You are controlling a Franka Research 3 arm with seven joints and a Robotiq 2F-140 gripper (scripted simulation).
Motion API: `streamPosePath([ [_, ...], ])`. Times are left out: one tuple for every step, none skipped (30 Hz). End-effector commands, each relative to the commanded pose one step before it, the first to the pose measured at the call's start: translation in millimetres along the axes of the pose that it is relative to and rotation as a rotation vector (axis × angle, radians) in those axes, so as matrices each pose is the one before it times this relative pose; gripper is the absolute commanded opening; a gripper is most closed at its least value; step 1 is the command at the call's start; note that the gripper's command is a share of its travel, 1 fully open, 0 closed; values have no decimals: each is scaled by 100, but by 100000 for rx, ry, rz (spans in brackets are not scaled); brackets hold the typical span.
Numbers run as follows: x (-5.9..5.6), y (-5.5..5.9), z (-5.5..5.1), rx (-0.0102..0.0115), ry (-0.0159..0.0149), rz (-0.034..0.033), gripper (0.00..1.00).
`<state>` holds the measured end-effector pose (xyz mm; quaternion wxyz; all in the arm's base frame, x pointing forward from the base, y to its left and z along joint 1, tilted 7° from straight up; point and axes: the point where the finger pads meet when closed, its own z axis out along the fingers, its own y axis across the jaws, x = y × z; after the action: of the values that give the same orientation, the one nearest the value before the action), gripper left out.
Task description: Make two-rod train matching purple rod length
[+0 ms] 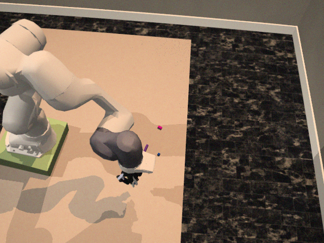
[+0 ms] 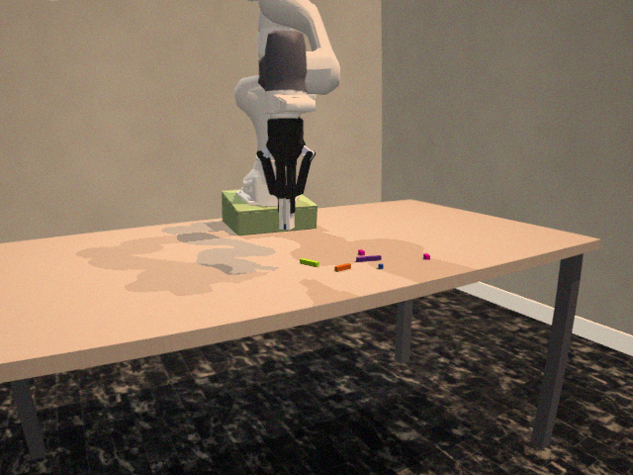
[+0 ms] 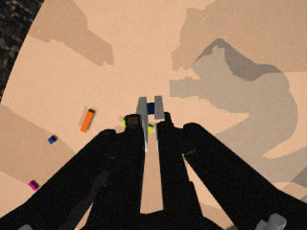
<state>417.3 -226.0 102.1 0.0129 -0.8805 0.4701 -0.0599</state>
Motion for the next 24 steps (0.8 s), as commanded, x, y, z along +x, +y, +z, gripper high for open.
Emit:
streamPosePath([
  [155, -128, 646, 515, 173, -3071, 3],
  [3, 0, 332, 0, 0, 0, 3],
  [3, 1, 365, -1, 1, 0, 3],
  [4, 0, 392, 1, 0, 0, 3],
  [4, 0, 415, 1, -1, 0, 3],
  [4, 0, 433, 0, 0, 0, 3],
  [4, 0, 446, 0, 0, 0, 3],
  [4, 0, 453, 0, 0, 0, 3],
  [4, 0, 455, 0, 0, 0, 3],
  [4, 0, 451, 0, 0, 0, 3],
  [4, 1, 442, -1, 0, 0, 3],
  [4, 1, 429, -1, 1, 0, 3],
  [4, 0, 410, 1, 0, 0, 3],
  [0, 0, 0, 0, 0, 0, 3],
  [0, 0, 0, 0, 0, 0, 3],
  [4, 0, 387, 1, 0, 0, 3],
  [3, 0, 361, 0, 0, 0, 3],
  [3, 1, 331, -1, 1, 1, 3],
  [3, -1, 298, 1, 0, 0, 3],
  [2, 0, 263, 0, 0, 0, 3],
  [2, 0, 227, 0, 0, 0, 3],
  [1, 1, 190, -1, 0, 0, 3],
  [2, -1, 152, 1, 0, -1, 3],
  [1, 0, 117, 0, 0, 0, 3],
])
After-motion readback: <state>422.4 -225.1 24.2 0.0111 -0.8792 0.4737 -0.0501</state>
